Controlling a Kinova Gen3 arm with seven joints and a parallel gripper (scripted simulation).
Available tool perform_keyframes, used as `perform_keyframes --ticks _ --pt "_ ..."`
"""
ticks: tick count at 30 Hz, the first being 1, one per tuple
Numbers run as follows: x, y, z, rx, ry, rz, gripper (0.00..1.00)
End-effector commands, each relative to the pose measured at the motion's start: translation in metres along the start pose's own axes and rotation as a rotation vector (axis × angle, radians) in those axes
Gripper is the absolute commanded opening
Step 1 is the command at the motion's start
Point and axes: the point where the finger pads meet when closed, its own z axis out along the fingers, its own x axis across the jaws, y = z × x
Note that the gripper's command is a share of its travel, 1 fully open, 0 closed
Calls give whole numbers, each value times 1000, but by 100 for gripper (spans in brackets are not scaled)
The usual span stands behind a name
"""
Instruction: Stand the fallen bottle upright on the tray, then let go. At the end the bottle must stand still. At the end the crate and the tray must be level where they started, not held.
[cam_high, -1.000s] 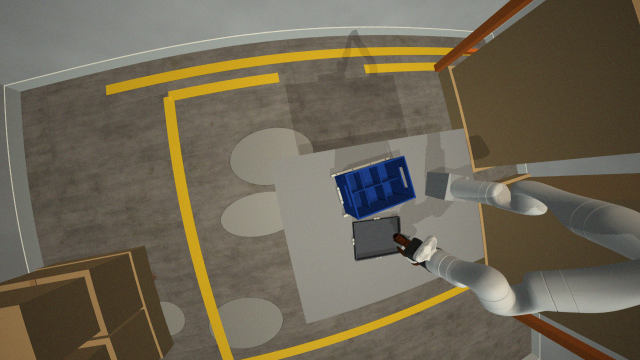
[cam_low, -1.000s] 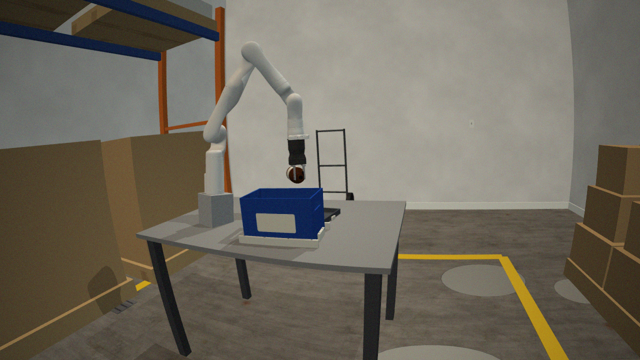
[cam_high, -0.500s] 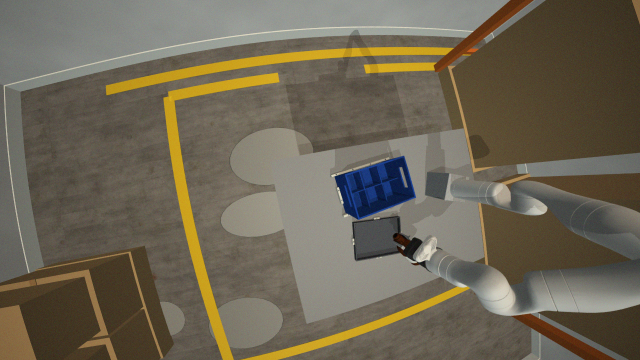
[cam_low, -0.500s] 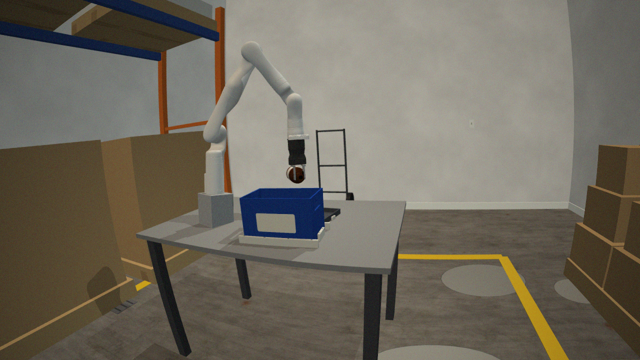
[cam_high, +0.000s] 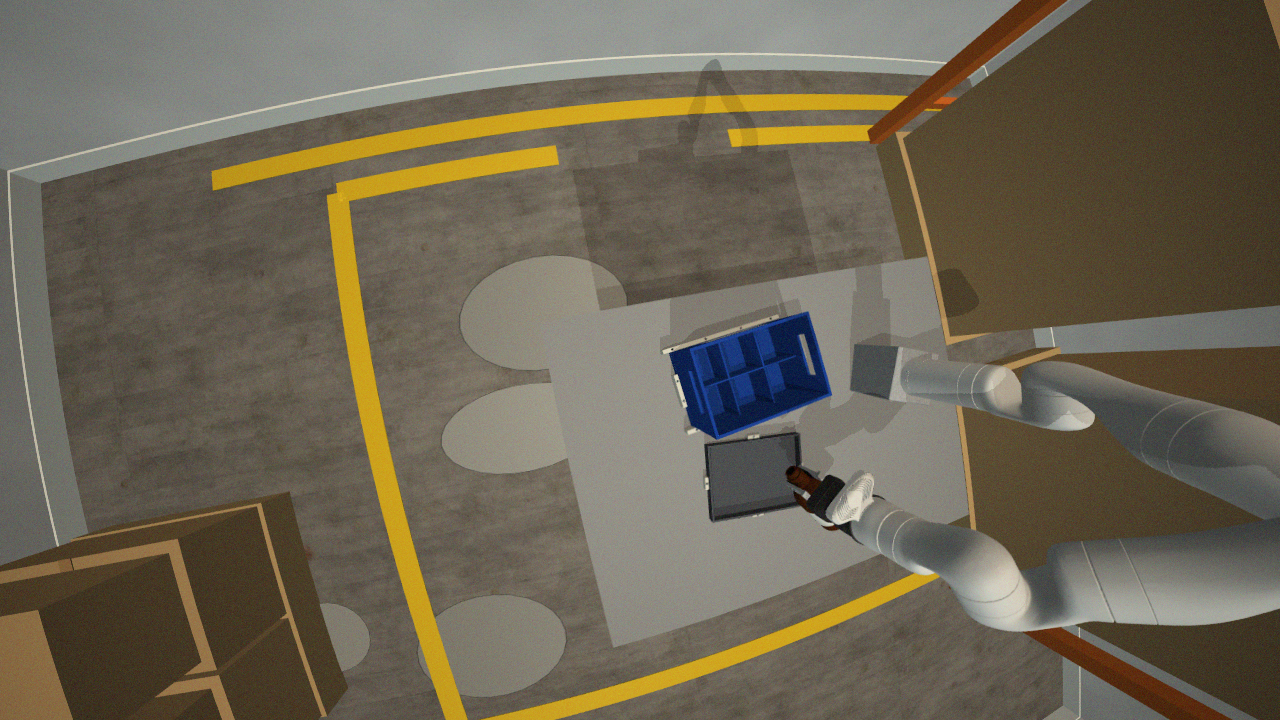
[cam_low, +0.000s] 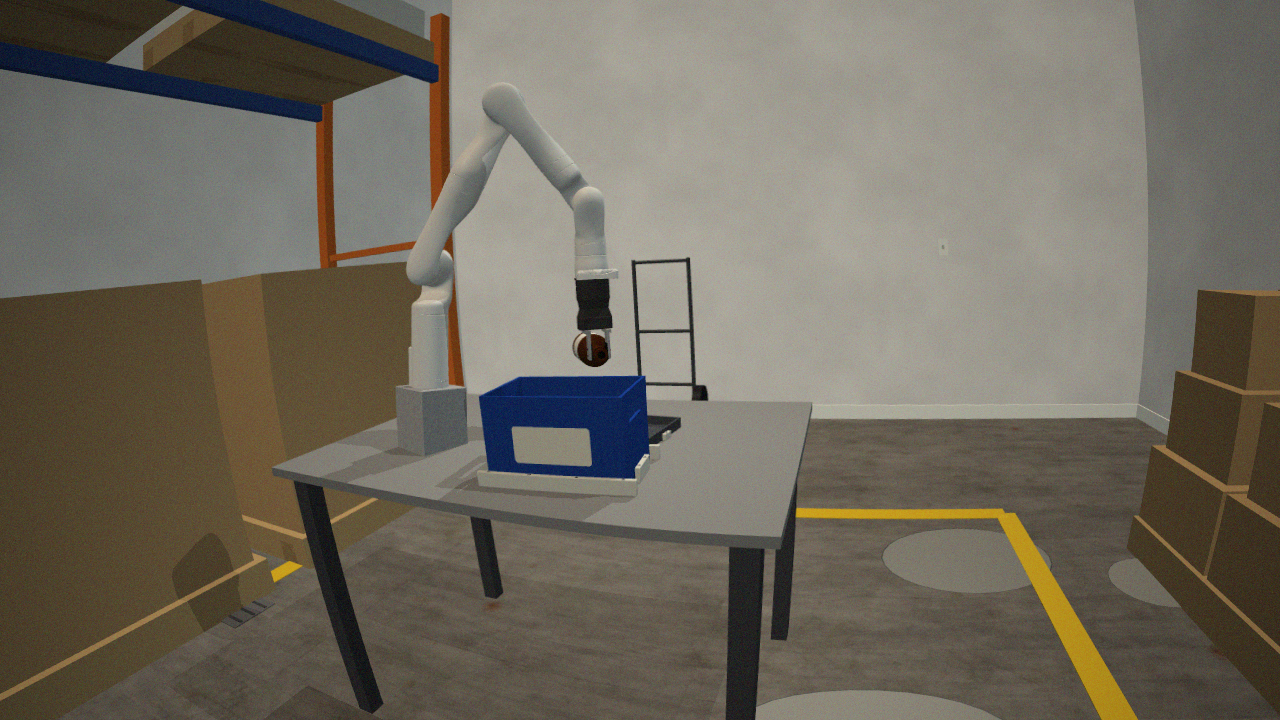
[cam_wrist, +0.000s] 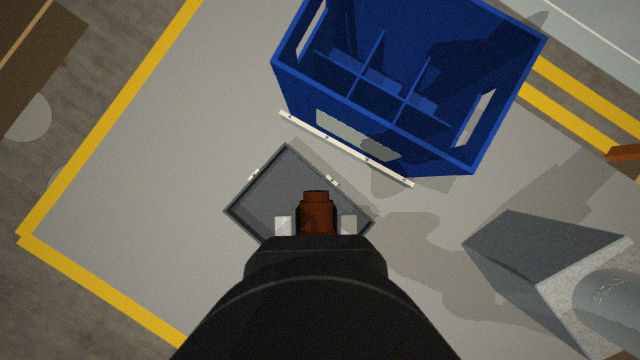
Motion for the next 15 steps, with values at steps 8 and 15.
perform_keyframes --ticks 8,15 --pt "-1 0 -1 1 -2 0 0" --pt "0 0 -1 1 -1 -32 0"
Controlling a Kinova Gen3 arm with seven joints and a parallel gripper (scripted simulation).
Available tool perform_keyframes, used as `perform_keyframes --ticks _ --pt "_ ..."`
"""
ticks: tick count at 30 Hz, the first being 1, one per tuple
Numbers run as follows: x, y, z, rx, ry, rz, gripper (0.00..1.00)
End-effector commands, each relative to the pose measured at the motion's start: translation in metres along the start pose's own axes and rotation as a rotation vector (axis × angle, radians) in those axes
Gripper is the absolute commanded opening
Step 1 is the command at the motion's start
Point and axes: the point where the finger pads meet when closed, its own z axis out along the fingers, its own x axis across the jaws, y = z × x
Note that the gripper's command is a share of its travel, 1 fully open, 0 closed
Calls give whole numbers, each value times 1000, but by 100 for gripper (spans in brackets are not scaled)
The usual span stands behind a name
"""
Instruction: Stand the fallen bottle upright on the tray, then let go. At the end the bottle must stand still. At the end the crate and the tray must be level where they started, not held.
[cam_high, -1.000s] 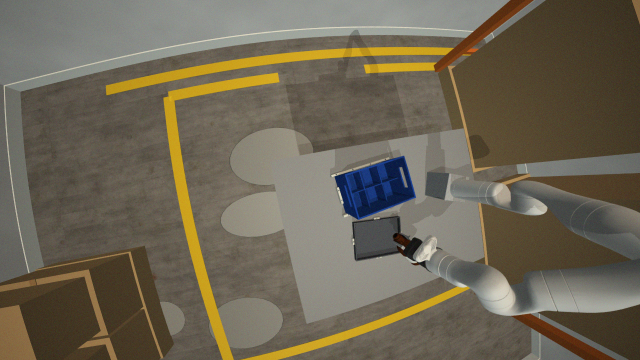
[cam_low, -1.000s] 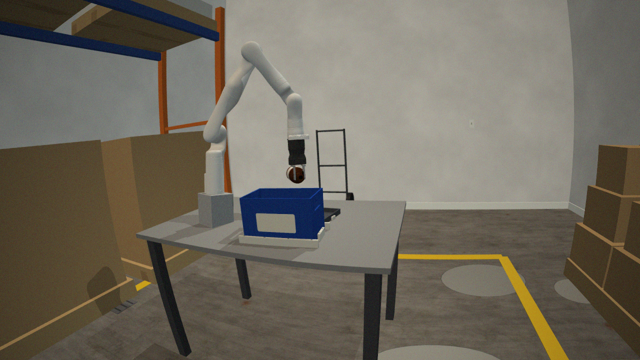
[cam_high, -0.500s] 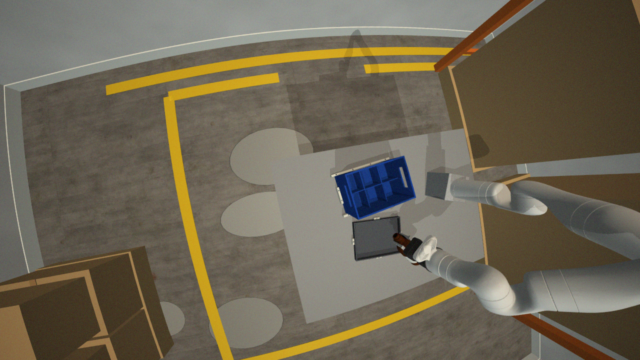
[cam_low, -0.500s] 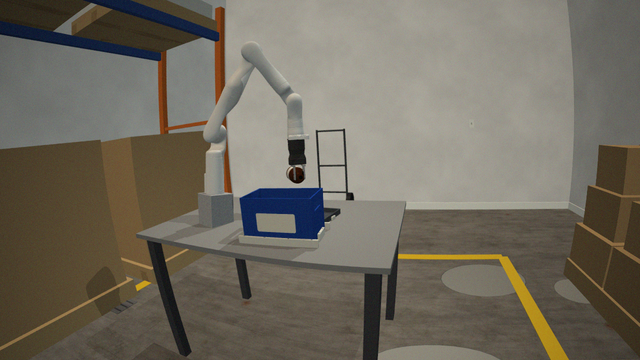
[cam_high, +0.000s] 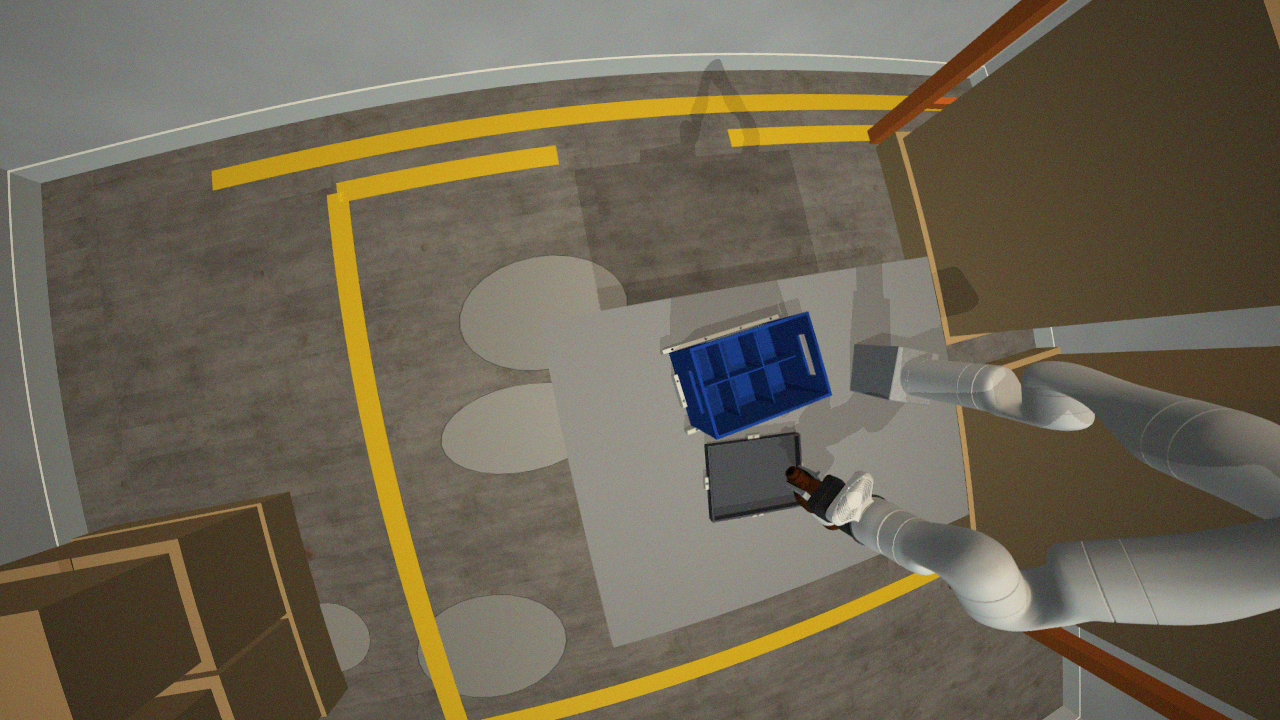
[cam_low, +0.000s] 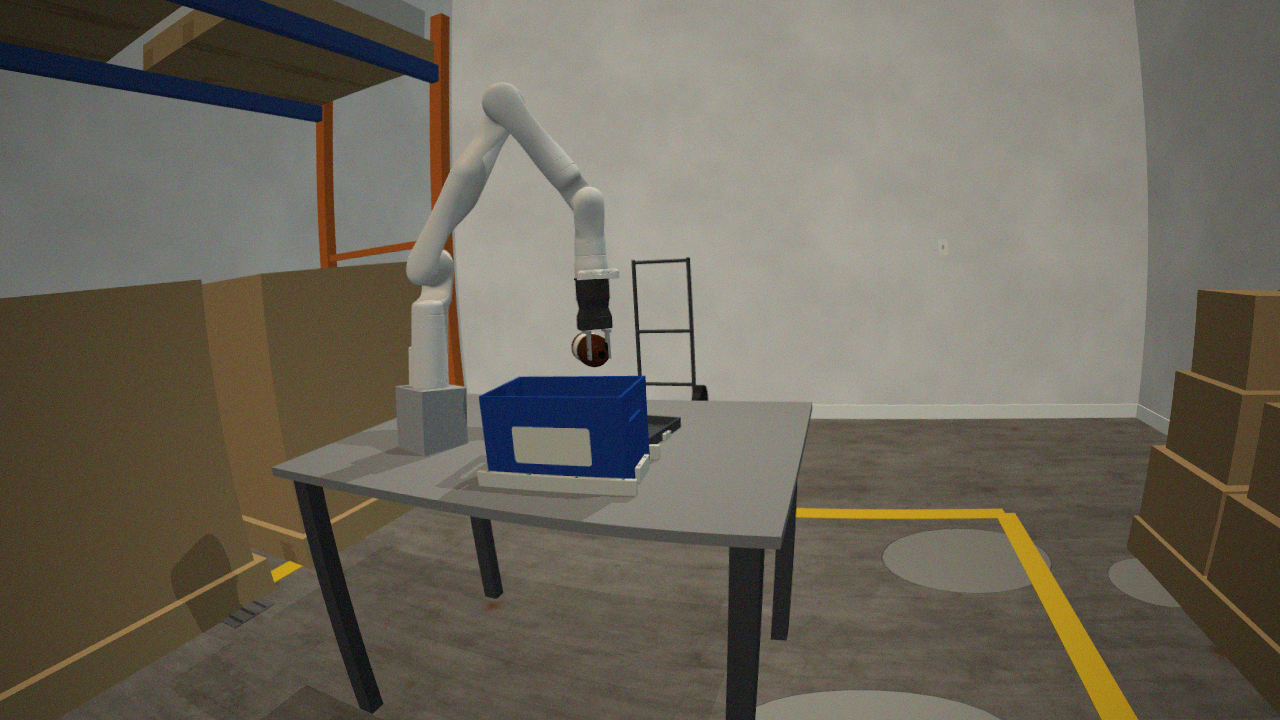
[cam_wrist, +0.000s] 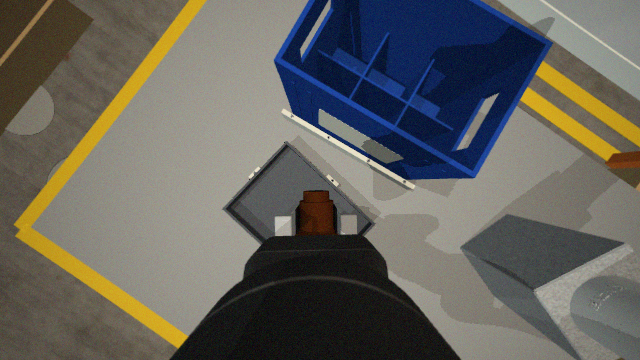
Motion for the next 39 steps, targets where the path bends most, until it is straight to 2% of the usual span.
perform_keyframes --ticks 1,19,39 --pt "0 -1 -1 0 -1 -18 0" --pt "0 -1 -1 1 -2 -228 0" --pt "0 -1 -1 1 -2 -237 0"
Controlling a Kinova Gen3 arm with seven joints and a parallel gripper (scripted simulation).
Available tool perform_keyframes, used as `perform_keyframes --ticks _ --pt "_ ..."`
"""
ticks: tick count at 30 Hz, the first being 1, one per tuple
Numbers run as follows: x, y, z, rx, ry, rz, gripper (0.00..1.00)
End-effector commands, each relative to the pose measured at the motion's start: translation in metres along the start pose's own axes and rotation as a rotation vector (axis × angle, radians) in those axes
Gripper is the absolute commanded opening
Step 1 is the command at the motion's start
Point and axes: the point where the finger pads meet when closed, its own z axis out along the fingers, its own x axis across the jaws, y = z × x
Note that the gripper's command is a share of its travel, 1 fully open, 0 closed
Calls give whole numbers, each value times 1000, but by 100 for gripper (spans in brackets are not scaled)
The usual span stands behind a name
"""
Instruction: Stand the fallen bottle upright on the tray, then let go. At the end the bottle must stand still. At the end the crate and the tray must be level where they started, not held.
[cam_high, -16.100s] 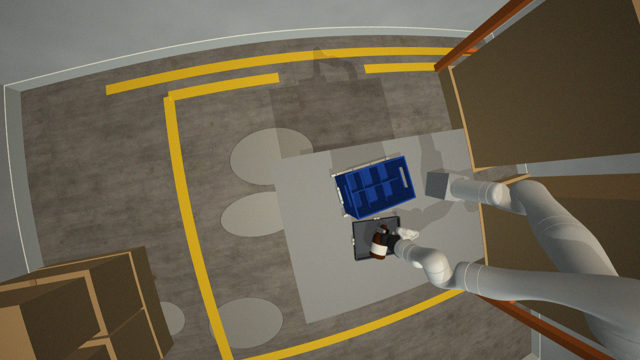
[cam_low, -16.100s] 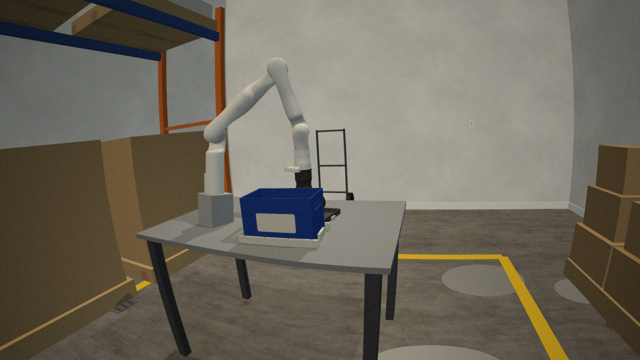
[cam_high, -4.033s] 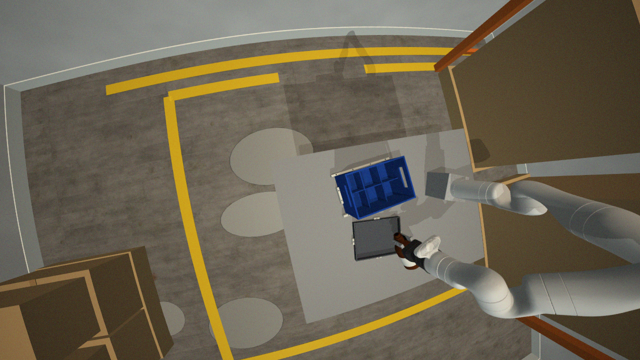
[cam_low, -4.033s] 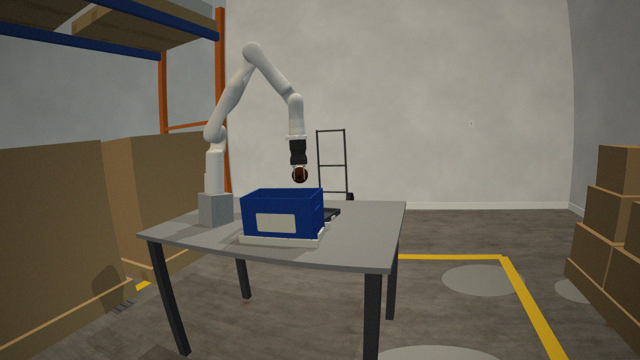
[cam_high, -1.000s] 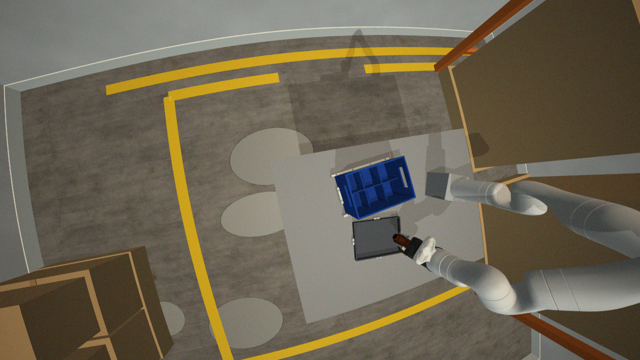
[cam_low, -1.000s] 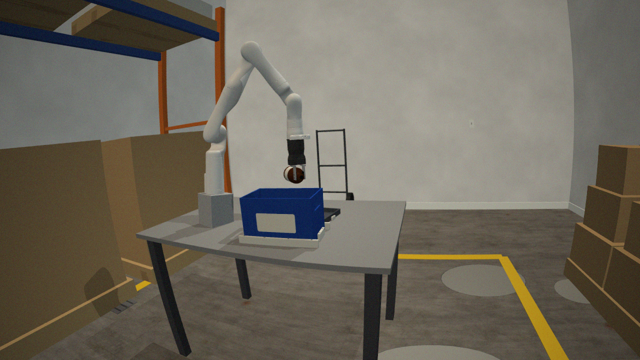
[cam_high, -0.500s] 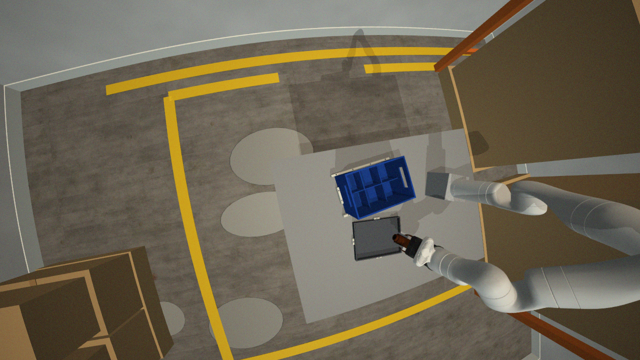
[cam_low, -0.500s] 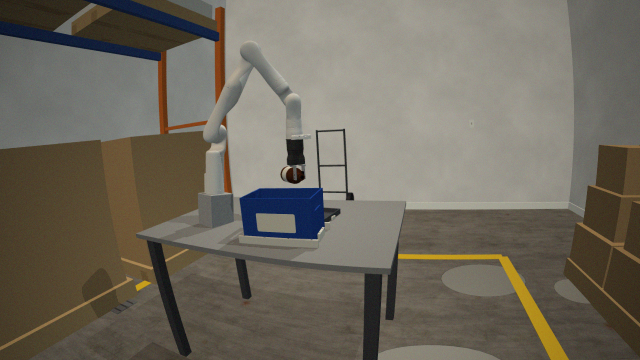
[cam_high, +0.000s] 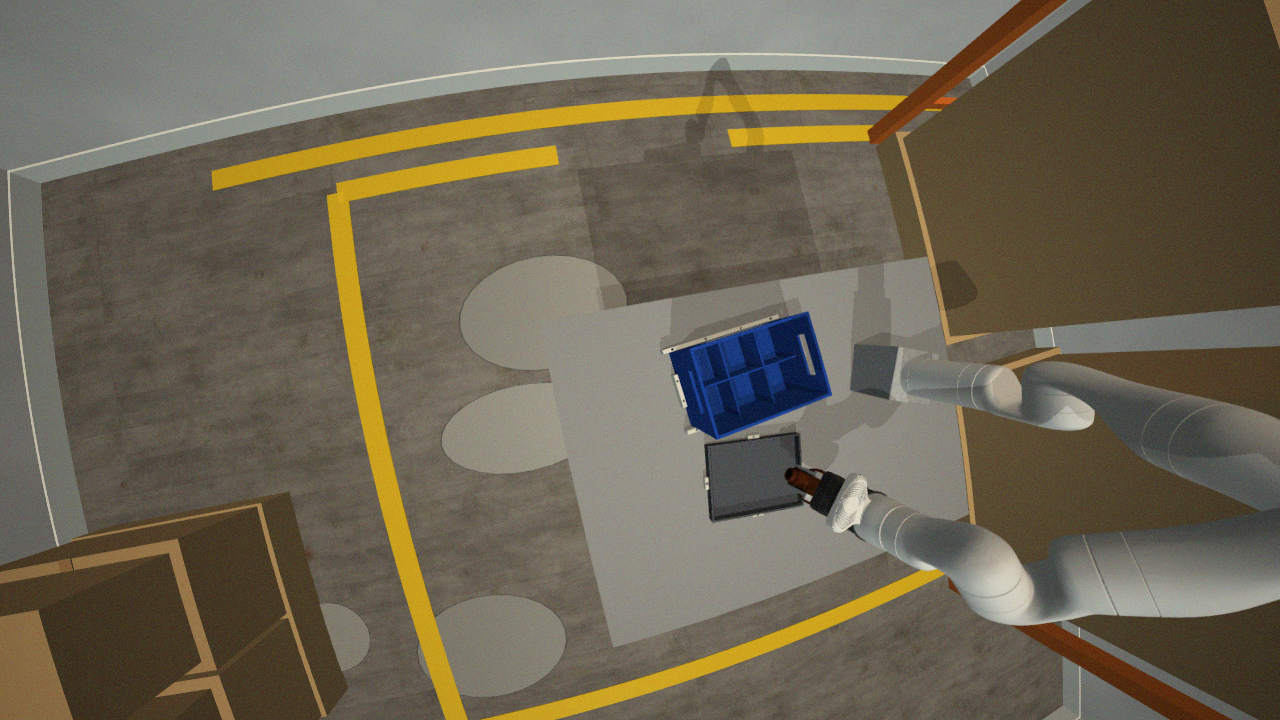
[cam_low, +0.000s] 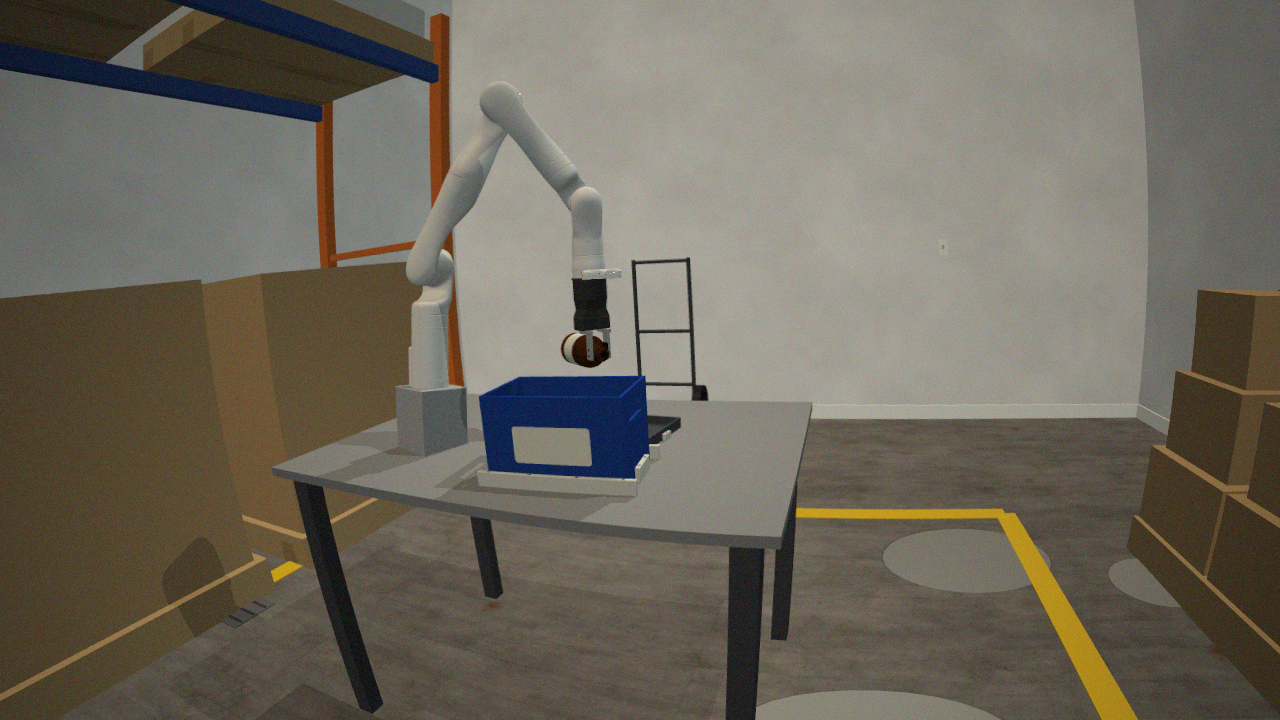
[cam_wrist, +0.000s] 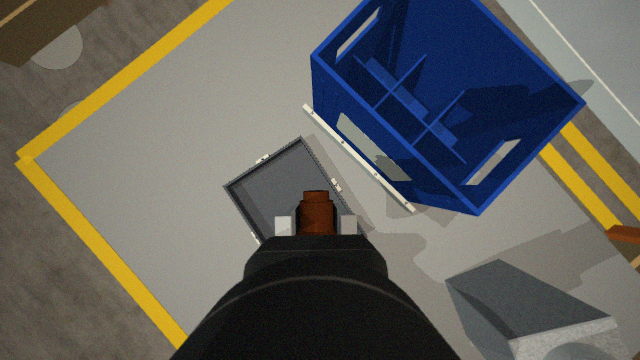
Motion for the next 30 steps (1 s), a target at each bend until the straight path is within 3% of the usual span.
perform_keyframes --ticks 1,30 --pt "0 0 -1 1 -1 0 0" --pt "0 -1 0 12 1 1 0"
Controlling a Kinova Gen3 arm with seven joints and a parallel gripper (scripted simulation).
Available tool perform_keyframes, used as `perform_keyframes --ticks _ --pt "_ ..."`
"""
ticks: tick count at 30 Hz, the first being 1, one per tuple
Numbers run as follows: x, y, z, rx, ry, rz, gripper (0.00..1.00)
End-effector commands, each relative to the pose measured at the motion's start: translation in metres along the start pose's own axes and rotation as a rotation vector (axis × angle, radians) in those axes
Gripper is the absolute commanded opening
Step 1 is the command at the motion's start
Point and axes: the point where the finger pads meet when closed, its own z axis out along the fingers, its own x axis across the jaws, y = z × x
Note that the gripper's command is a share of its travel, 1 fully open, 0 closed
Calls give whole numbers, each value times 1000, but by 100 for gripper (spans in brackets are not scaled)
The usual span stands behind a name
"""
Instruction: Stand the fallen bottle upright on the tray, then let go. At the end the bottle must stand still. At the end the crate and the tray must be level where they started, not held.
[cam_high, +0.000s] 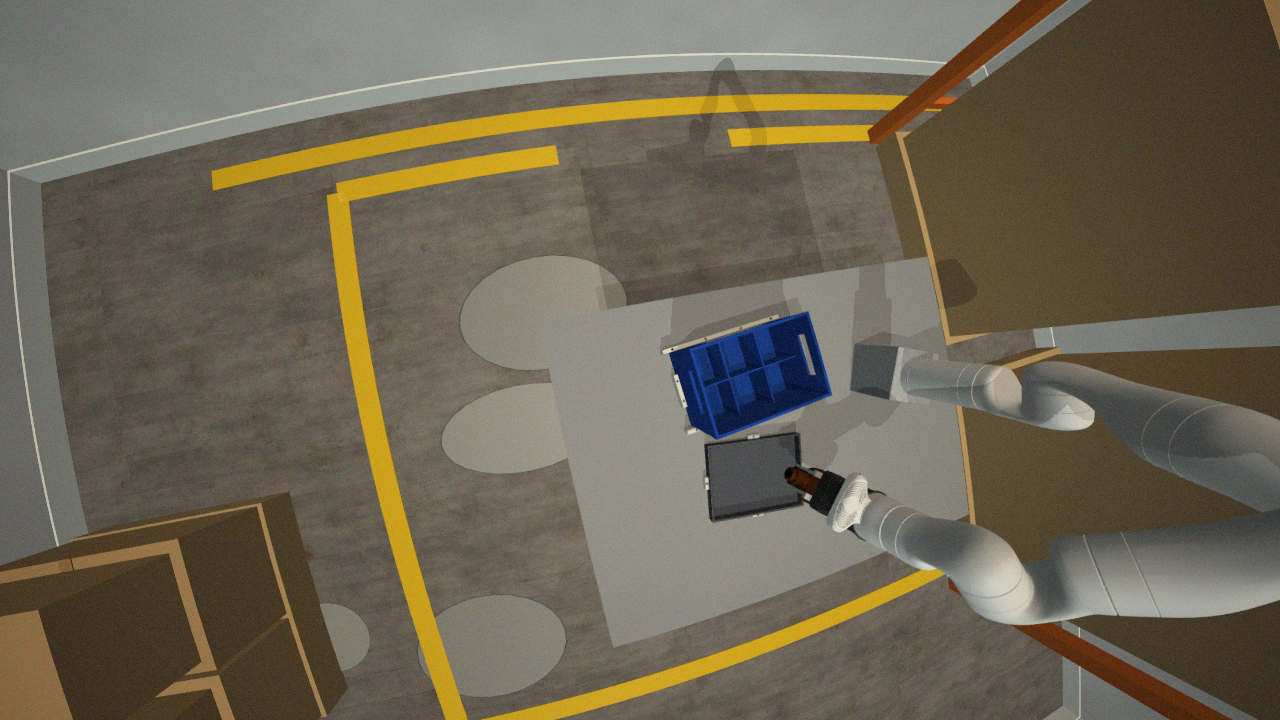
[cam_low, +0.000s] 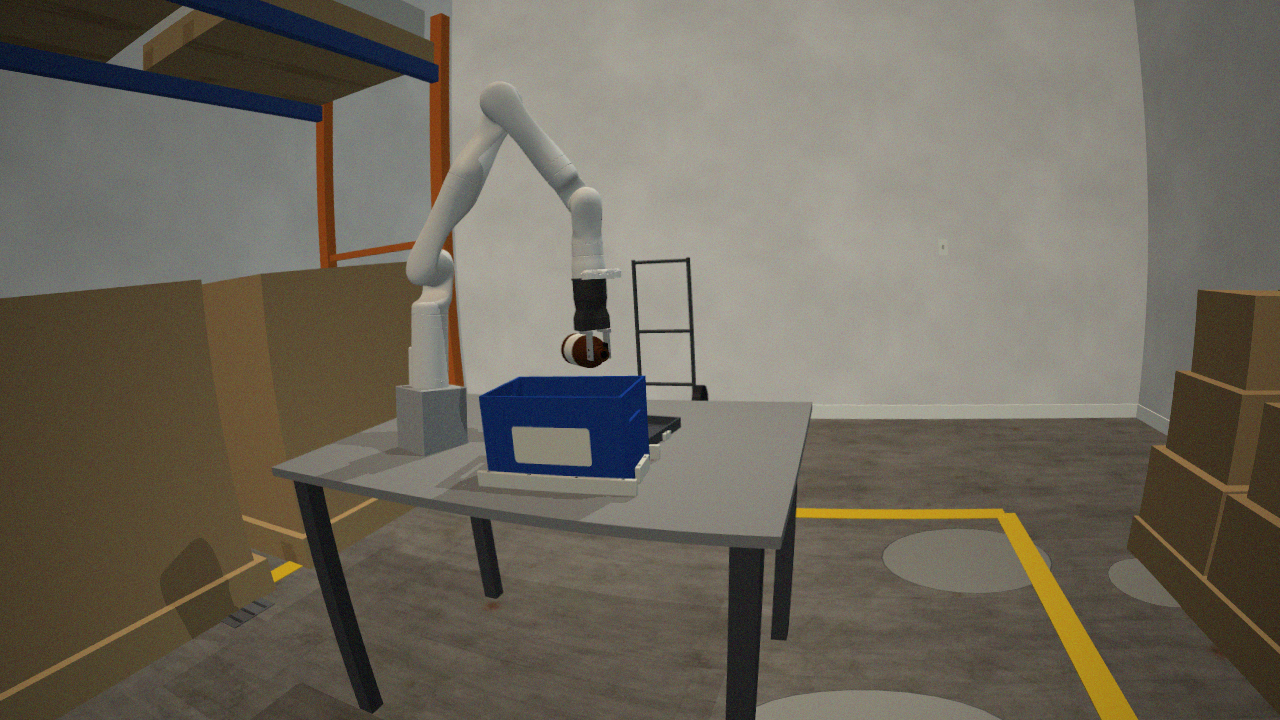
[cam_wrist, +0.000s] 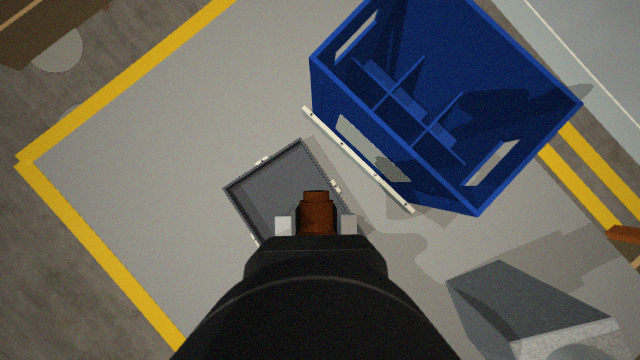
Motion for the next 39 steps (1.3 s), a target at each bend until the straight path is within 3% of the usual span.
perform_keyframes --ticks 1,22,39 --pt "-1 1 0 8 1 -4 0" --pt "0 1 0 129 5 -2 0" --pt "-1 2 -1 167 -3 -4 0"
